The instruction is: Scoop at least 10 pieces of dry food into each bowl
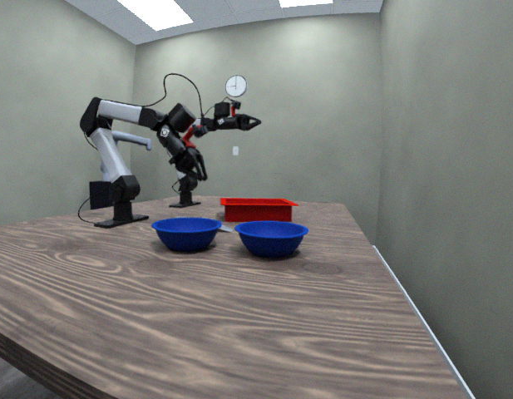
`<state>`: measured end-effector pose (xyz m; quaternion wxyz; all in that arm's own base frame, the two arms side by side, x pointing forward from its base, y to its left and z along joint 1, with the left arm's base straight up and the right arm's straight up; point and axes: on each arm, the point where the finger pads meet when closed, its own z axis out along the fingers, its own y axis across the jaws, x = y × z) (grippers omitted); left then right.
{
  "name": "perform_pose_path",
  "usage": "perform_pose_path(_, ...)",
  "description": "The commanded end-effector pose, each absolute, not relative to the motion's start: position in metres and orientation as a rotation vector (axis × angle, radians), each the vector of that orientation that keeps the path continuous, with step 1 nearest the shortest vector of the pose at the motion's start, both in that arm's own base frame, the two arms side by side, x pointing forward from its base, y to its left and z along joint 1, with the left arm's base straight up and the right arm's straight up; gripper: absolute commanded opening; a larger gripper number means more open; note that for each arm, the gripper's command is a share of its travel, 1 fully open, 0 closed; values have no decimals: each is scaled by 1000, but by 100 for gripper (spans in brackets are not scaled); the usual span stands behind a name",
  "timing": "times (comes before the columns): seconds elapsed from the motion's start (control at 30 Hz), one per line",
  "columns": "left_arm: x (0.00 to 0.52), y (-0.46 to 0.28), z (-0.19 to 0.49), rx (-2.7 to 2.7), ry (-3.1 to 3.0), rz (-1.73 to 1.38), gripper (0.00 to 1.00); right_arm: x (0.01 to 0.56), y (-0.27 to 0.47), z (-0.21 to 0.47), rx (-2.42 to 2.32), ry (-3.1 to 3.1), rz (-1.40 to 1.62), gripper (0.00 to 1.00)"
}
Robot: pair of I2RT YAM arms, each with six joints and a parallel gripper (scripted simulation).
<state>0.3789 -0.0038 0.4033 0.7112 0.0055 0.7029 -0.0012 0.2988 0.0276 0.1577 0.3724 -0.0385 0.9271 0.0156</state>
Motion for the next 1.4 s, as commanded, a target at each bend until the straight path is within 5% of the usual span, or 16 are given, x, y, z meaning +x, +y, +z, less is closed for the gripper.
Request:
perform_pose_path(0.0, 378, 0, 436, -11, 1464, -2, 27, 342, 27, 207, -87, 2182, 49, 33)
perform_pose_path(1.13, 370, 4, 425, -22, 1525, 7, 27, 397, -5, 423, -4, 1502, 0, 33)
perform_pose_path(1.37, 369, 2, 426, -18, 1523, 3, 27, 397, -8, 423, 1, 1515, -5, 33)
